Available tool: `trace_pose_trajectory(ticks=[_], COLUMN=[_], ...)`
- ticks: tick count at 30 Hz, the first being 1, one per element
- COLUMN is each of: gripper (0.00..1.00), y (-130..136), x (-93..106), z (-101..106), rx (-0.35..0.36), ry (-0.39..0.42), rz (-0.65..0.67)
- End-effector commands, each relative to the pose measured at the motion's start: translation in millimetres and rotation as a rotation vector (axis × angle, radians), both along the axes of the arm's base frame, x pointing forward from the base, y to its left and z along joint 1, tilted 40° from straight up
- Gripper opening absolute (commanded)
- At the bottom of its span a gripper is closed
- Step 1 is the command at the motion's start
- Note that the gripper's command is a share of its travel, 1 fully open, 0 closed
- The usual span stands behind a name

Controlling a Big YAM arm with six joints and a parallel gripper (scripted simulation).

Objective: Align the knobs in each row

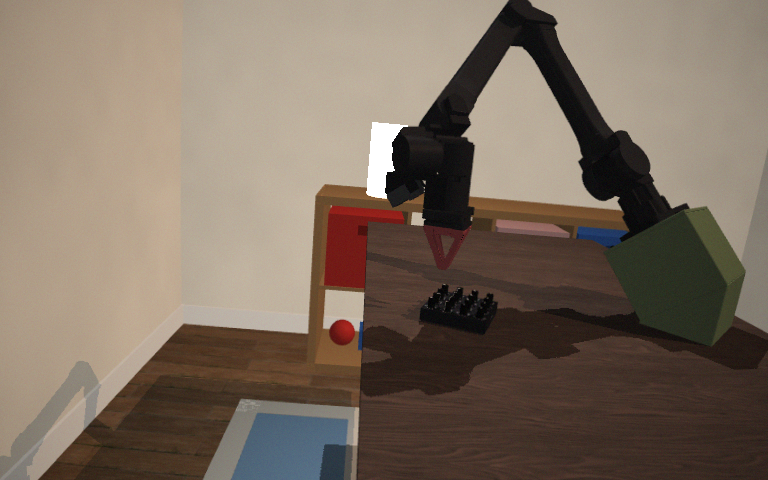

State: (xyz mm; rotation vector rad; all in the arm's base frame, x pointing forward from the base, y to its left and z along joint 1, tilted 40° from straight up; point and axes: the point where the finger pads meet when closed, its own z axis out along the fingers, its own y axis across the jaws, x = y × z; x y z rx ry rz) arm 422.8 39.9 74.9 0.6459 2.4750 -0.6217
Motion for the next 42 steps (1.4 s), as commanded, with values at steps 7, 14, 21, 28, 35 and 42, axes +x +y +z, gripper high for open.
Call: trace_pose_trajectory(ticks=[7, 14, 21, 28, 35, 42], gripper=[0.18, 0.18, 0.18, 0.18, 0.18, 0.18], y=[19.3, 19.5, 19.5, 19.5, 19.5, 19.6], x=[16.6, 17.1, 17.1, 17.1, 17.1, 17.4], z=[23.0, 23.1, 23.1, 23.1, 23.1, 22.7], rx=[0.042, 0.043, 0.042, 0.042, 0.042, 0.042], ry=[-0.098, -0.101, -0.100, -0.100, -0.100, -0.100], rz=[-0.052, -0.052, -0.050, -0.050, -0.050, -0.050])
